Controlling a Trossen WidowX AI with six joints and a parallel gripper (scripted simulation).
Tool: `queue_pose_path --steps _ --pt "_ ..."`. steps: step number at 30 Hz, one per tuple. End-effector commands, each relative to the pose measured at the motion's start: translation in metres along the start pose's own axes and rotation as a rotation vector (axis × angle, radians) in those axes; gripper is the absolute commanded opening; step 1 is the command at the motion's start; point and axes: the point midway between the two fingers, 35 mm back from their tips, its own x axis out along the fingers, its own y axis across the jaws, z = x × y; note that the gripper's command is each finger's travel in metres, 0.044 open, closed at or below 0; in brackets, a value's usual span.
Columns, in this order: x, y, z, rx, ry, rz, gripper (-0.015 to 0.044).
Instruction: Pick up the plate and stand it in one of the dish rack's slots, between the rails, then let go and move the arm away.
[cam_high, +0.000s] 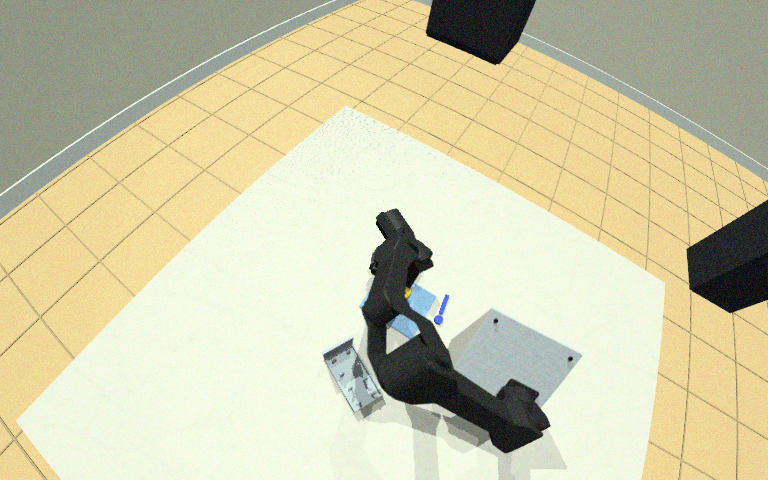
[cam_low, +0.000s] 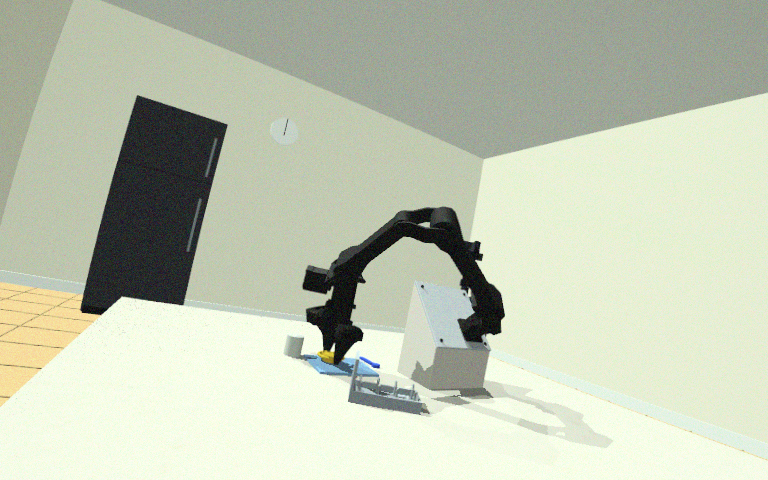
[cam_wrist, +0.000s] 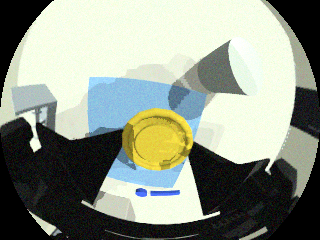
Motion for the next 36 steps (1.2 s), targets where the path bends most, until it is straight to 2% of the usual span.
queue_pose_path --steps 1,10,19,36 --pt "-0.003 0.0 0.001 0.002 -0.002 0.0 0.0229" --pt "-0.06 -0.006 0.012 0.0 -0.01 -0.014 0.0" --pt "-0.115 -0.008 0.015 -0.002 -0.016 -0.018 0.0" --pt "-0.173 -0.009 0.018 0.002 -0.001 -0.006 0.0"
